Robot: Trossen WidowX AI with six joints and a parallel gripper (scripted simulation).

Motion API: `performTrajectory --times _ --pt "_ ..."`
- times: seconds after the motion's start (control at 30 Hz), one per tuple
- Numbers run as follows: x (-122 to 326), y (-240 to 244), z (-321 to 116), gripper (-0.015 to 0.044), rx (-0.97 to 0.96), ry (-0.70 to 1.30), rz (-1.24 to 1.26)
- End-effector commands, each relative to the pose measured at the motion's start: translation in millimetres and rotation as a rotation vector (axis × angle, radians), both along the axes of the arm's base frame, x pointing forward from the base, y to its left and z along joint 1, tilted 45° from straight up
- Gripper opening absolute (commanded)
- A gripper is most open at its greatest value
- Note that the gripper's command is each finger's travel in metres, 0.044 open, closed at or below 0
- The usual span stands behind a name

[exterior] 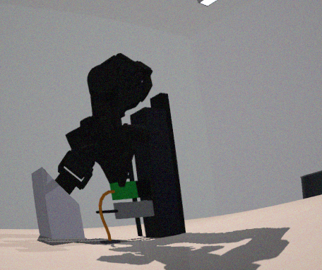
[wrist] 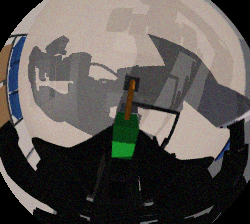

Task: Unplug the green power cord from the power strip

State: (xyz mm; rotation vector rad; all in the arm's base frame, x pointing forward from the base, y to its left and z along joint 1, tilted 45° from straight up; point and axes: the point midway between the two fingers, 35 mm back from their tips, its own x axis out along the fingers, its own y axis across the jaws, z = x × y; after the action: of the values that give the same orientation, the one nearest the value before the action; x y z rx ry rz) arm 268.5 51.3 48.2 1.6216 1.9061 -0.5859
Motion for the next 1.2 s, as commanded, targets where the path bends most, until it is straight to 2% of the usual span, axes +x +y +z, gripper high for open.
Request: performTrajectory --times 0.0,0.4,0.83,0.97,1.17 --pt "5.3 -30.0 -18.2 0.0000 -0.080 -0.002 -0.021" --pt "5.5 -45.8 -29.9 0.0000 -0.079 0.000 -0.022" --pt "3.4 -40.0 -27.3 0.0341 -0.074 0.002 -0.023" --pt "8.0 -58.6 -38.8 0.0440 -0.077 0.001 -0.023" --pt "11.7 -91.4 -60.3 0.0440 -0.077 0.000 -0.023"
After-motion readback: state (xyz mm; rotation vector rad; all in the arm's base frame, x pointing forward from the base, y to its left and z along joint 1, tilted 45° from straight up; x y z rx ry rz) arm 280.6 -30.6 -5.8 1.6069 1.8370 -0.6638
